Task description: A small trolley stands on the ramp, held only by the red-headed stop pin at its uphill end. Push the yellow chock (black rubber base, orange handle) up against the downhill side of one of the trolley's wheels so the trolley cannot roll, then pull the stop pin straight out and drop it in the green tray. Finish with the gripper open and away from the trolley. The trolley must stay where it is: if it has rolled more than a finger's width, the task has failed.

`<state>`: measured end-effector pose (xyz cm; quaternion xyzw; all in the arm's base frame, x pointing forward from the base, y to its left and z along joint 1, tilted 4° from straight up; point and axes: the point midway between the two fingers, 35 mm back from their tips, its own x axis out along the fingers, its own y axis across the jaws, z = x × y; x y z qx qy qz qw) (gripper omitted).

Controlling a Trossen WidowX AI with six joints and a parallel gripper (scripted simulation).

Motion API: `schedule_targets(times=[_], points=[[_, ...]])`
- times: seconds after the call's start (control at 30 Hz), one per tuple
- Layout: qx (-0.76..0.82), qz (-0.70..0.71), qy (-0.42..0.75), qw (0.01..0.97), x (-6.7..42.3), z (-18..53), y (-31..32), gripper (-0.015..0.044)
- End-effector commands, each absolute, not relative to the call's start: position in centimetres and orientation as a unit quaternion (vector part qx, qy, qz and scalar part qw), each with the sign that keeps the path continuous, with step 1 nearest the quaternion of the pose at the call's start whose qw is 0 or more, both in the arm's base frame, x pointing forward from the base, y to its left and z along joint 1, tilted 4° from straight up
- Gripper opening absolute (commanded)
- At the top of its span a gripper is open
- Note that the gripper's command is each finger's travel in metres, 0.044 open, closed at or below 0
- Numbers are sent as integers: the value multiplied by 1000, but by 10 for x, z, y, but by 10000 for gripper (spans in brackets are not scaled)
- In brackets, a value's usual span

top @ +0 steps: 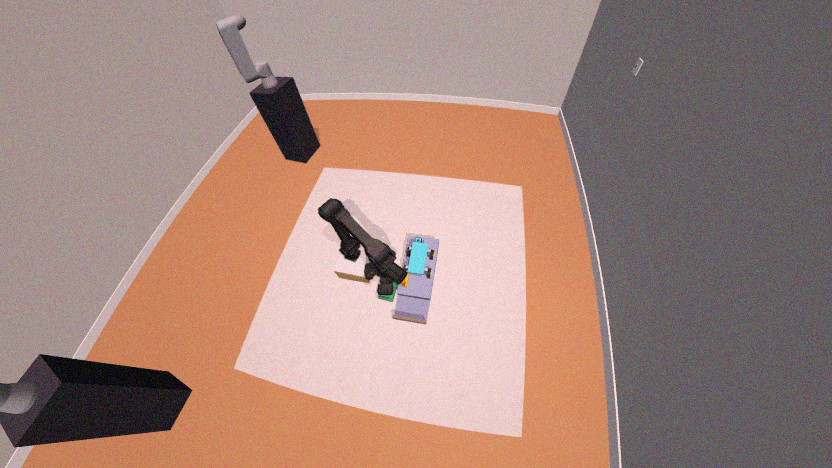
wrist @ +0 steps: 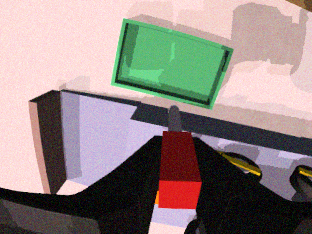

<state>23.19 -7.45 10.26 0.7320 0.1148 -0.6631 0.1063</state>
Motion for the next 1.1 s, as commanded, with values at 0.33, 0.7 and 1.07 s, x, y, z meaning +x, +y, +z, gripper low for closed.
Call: schedule_targets(times=[0.33, 0.7, 1.07], points=[[738, -670, 51, 61, 230, 102, -74, 0], [736, -675, 23, 39, 212, 82, -77, 0], [733, -675, 83, -16, 215, 61, -71, 0]])
